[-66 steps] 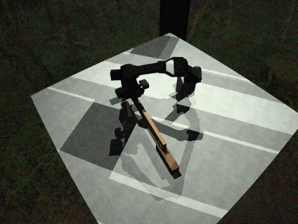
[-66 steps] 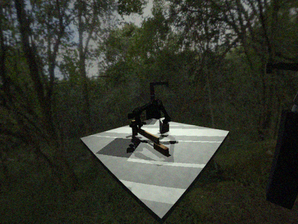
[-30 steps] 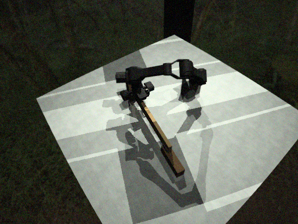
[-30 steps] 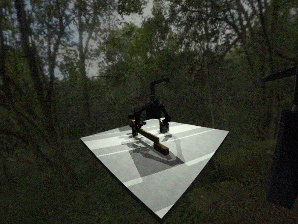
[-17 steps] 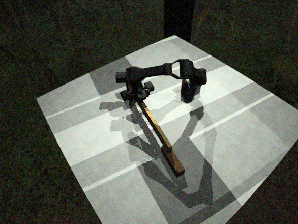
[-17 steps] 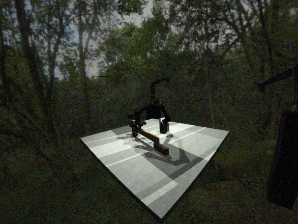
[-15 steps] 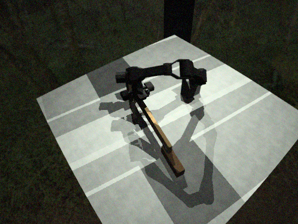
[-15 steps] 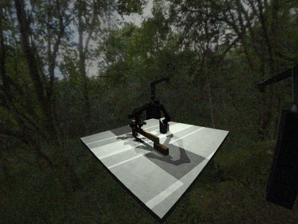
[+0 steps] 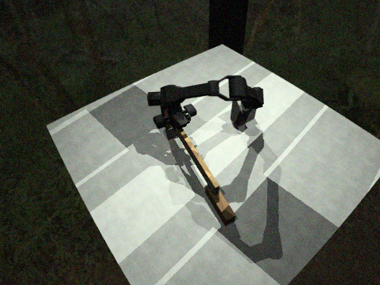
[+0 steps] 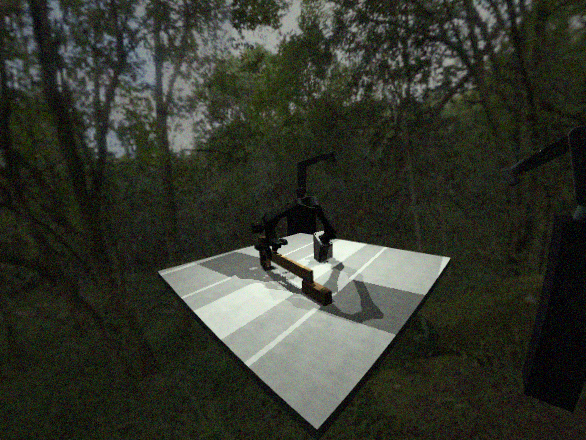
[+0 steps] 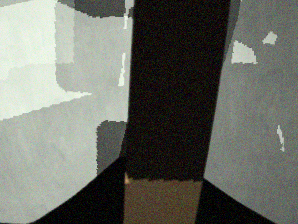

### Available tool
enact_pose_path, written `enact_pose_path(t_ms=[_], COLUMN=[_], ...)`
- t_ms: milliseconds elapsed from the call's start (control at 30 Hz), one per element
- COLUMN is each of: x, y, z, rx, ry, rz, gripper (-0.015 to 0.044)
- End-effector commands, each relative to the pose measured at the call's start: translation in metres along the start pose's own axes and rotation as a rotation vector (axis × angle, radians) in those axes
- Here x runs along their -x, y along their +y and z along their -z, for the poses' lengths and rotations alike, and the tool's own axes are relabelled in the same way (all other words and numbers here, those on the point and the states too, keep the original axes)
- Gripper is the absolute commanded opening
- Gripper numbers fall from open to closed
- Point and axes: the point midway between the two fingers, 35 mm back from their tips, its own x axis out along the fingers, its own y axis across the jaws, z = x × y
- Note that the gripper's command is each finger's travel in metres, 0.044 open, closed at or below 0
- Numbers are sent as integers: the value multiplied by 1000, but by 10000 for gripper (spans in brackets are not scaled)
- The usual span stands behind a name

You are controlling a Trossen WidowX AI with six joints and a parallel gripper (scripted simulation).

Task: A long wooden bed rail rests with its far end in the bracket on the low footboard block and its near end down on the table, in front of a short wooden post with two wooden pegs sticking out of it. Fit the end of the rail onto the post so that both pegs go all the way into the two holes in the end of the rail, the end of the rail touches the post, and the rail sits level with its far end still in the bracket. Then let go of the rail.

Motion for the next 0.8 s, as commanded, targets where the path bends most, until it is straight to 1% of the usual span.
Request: enact_pose_path(t_ms=[0, 767], x=[1, 2], y=[0, 0], z=[0, -3], rx=[-3, -3], ry=[1, 1], rz=[4, 4], gripper=[0, 0])
